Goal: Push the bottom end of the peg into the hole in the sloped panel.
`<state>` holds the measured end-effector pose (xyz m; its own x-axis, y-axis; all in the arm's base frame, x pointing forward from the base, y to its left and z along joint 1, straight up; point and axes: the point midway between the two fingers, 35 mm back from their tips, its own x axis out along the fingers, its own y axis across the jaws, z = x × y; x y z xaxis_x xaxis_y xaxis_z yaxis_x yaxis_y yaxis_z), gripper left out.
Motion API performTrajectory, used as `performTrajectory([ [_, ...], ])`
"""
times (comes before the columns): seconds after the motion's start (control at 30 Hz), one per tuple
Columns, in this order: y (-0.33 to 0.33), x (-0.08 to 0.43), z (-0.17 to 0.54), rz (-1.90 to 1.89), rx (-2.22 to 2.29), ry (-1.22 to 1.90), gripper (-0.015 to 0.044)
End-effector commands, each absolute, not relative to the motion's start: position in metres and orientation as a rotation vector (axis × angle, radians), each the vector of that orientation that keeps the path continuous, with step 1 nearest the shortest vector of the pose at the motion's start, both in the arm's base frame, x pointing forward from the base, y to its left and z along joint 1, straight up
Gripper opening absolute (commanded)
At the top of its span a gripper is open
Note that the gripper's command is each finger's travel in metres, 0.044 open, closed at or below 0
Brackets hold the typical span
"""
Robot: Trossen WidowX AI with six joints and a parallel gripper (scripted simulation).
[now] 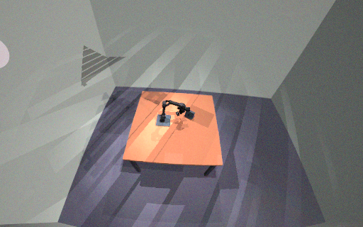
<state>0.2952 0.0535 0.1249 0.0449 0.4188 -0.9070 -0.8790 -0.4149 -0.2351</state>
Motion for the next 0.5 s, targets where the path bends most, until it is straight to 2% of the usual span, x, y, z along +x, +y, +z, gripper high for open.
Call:
performTrajectory([
  [0.0, 0.051, 0.296, 0.122, 1.569, -1.223, 0.537, 0.0000],
  [0.47, 0.040, 0.301, 0.120, 1.492, -1.096, 0.541, 0.0000],
])
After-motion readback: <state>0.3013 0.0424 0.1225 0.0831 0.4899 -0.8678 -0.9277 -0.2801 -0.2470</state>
